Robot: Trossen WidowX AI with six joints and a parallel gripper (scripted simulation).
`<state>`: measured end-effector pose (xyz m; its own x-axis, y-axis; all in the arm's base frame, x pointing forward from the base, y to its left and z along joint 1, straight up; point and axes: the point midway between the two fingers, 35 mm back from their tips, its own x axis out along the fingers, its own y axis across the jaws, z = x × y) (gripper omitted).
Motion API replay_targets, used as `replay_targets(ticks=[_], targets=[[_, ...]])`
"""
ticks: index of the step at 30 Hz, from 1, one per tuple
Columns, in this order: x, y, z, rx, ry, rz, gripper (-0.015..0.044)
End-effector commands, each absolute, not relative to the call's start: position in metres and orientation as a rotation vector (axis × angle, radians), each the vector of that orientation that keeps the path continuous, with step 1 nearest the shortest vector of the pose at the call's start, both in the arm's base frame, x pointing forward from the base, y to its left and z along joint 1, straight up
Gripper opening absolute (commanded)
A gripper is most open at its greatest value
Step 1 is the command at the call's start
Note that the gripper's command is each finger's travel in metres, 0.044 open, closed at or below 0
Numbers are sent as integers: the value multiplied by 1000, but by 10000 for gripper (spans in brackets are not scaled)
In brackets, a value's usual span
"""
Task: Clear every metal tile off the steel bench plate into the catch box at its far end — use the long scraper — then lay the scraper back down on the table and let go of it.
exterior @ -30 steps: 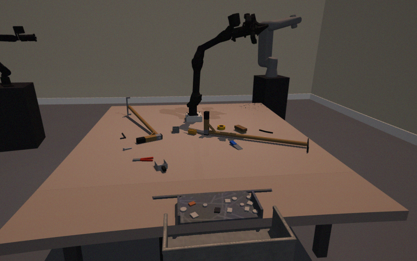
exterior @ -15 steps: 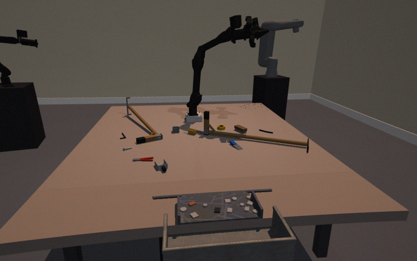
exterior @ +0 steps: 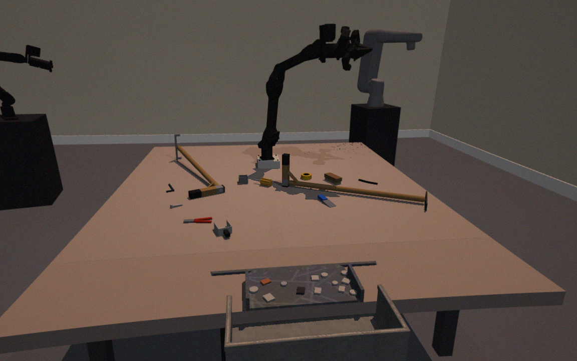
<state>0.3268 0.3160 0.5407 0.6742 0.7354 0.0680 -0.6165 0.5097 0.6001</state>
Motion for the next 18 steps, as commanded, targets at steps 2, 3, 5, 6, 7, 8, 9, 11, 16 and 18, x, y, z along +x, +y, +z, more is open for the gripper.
replay_targets(ticks=[2,3,5,6,7,8,9,11,16,18], targets=[[338,310,531,603,217,783,0],[340,309,530,598,219,776,0],[344,306,526,586,223,763,0],[346,305,525,580,226,756,0],[348,304,523,575,228,750,0],[350,302,521,569,230,743,0],[352,301,520,563,233,737,0],[356,298,517,552,237,724,0],[365,290,508,524,250,692,0],[369,287,505,513,255,679,0]])
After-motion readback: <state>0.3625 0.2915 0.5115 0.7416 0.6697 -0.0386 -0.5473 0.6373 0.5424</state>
